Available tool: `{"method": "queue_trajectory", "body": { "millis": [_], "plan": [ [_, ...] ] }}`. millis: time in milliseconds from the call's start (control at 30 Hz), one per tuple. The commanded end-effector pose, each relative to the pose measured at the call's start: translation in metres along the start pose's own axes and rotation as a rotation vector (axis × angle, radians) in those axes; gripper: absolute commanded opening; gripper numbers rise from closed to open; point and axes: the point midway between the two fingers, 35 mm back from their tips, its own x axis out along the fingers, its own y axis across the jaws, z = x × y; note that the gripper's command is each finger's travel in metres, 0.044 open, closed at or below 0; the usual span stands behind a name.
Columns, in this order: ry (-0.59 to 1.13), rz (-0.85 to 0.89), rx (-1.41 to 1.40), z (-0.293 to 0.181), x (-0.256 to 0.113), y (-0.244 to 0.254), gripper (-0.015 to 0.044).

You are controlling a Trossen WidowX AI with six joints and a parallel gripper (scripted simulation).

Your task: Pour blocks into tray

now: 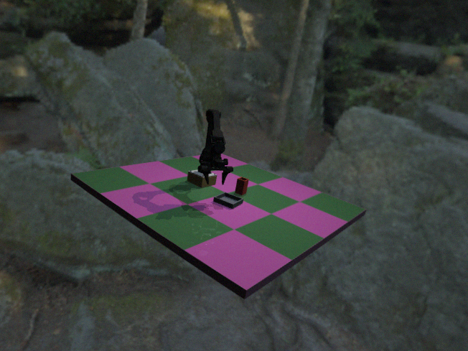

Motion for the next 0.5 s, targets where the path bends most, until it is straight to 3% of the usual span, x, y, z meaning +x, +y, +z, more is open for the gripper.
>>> {"method": "queue_trajectory", "body": {
  "millis": [0, 467],
  "plan": [
    [-0.001, 0.000, -0.002, 0.000, 0.000, 0.001, 0.0426],
    [-0.095, 0.034, -0.176, -0.020, -0.034, 0.079, 0.0440]
  ]
}}
